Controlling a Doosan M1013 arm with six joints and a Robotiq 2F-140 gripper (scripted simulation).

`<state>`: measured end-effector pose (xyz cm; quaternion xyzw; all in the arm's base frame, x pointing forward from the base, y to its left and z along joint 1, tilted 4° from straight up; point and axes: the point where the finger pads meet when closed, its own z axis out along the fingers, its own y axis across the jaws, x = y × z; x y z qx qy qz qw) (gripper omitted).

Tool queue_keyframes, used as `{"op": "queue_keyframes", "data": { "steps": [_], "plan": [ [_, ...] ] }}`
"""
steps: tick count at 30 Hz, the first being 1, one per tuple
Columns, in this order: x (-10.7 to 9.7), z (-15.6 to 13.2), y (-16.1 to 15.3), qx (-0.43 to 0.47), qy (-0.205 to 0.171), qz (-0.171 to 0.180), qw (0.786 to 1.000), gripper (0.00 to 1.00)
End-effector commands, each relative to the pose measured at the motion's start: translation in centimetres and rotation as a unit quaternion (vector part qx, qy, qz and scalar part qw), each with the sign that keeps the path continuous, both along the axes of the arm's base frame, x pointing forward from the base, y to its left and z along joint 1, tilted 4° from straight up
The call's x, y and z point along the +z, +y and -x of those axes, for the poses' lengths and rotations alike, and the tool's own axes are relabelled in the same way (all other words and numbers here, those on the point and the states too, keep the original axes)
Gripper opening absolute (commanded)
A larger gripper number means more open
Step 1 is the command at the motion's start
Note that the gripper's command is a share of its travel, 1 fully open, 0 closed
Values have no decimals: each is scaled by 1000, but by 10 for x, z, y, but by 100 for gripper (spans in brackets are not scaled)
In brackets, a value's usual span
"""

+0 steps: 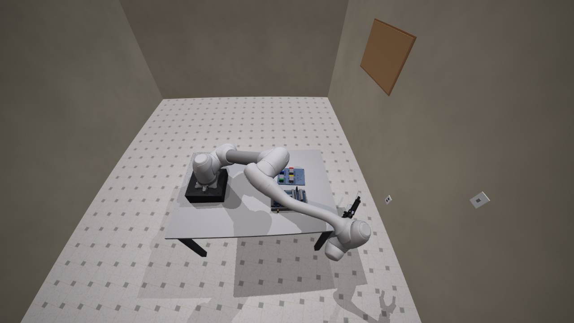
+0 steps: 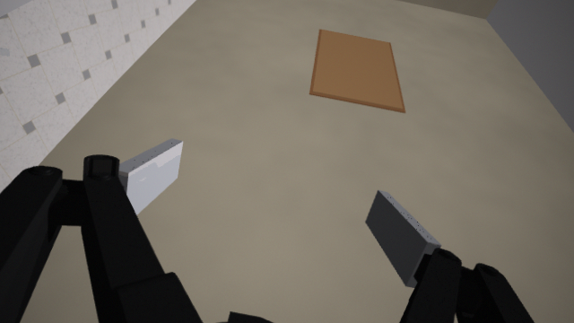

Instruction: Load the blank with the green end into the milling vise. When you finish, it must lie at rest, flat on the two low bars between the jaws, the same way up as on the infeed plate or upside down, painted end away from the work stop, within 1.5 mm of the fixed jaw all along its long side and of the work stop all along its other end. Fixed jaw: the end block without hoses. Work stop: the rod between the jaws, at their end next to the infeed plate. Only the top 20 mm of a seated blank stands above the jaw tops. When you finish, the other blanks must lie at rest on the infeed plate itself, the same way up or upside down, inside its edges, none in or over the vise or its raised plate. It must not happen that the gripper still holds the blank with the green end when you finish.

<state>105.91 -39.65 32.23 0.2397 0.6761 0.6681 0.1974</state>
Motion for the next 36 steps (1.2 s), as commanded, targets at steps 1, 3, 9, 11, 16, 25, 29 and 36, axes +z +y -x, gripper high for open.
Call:
{"op": "queue_keyframes", "data": {
  "steps": [1, 3, 9, 11, 16, 25, 29, 36],
  "plan": [
    [0, 0, 0, 0, 0, 0, 1000, 100],
    [0, 0, 0, 0, 0, 0, 1000, 100],
    [0, 0, 0, 0, 0, 0, 1000, 100],
    [0, 0, 0, 0, 0, 0, 1000, 100],
    [0, 0, 0, 0, 0, 0, 1000, 100],
    [0, 0, 0, 0, 0, 0, 1000, 25],
    [0, 0, 0, 0, 0, 0, 1000, 25],
    [0, 0, 0, 0, 0, 0, 1000, 25]
  ]
}}
